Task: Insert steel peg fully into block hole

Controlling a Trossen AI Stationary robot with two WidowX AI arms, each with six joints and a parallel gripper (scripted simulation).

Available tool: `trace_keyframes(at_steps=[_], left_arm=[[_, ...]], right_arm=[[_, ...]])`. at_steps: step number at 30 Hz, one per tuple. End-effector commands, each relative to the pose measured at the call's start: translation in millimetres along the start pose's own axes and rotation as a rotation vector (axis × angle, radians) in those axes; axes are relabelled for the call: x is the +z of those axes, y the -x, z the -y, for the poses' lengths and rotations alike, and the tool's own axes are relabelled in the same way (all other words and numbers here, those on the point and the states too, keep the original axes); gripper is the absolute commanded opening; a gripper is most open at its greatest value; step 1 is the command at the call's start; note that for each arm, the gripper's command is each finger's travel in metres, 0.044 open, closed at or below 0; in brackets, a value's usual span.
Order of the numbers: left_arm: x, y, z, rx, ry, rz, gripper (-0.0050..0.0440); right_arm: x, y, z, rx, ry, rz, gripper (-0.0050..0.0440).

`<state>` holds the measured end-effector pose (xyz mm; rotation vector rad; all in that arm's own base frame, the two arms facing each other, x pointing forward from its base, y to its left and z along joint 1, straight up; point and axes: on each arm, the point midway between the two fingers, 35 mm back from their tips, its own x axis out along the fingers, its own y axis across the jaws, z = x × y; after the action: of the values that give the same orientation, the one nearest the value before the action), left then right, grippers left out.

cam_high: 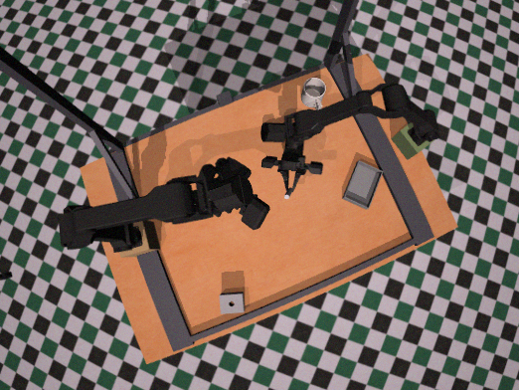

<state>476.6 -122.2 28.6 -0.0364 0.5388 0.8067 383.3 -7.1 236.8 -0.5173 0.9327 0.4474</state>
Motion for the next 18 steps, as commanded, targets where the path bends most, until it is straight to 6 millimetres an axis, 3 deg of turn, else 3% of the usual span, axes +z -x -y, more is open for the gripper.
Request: trace_keyframes(at_steps=[1,10,14,18], left_arm=[[-4.7,-2.5,-0.6,0.007,-0.046,0.092,-0.005],[-1.9,-3.2,3.4,0.008,-0.036,0.184,-0.005],[-0.8,-4.8,8.3,-0.006,0.01,0.205,-0.005],[6.4,-2.6,14.9,-0.032,0.08,0.234,-0.005]], right_arm=[[11.5,-19.9,19.5,0.074,0.089,-0.058,0.022],[1.9,-84.4,34.4,0.258,0.232,-0.158,0.022],[6.8,-91.0,42.2,0.266,0.266,-0.151,0.022],[0.1,-118.6,46.4,0.333,0.315,-0.171,0.022]])
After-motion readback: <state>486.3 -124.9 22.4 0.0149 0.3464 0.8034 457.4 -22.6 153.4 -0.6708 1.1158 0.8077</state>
